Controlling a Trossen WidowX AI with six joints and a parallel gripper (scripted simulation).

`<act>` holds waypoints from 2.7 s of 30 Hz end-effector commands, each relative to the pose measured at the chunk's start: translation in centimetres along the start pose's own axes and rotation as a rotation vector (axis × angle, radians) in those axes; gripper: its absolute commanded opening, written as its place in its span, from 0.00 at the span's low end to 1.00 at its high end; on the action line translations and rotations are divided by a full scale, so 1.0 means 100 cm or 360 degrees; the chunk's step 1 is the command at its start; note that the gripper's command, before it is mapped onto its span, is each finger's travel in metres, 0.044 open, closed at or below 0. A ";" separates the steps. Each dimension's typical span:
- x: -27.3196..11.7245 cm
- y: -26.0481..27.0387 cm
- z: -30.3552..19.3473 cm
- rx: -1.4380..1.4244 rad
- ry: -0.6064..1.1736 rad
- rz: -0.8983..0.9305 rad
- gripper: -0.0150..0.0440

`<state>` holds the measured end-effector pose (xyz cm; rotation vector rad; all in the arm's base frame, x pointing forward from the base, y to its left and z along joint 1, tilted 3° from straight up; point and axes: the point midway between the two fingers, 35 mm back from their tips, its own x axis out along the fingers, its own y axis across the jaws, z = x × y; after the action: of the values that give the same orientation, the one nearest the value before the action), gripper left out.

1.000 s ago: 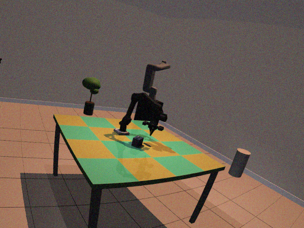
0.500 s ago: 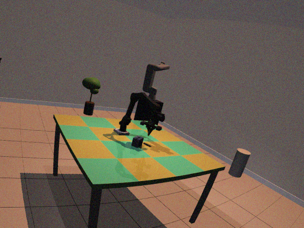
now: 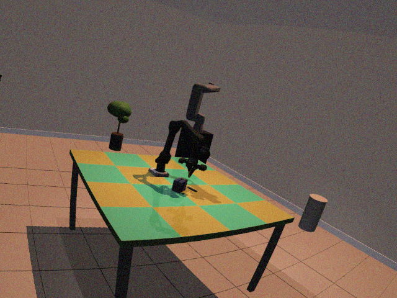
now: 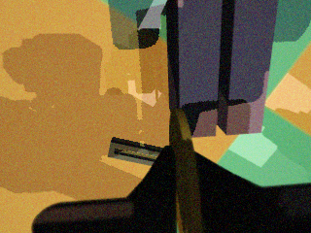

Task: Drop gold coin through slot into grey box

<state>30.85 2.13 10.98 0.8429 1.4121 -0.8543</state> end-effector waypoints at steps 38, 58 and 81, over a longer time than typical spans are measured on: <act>0.001 -0.038 0.043 0.0000 -0.0003 -0.0007 0.25; 0.005 -0.039 0.043 0.0000 -0.0005 -0.0003 0.25; 0.015 -0.039 0.043 -0.0001 -0.0005 -0.0003 0.25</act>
<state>29.45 -3.52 9.69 0.8401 1.4070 -0.8537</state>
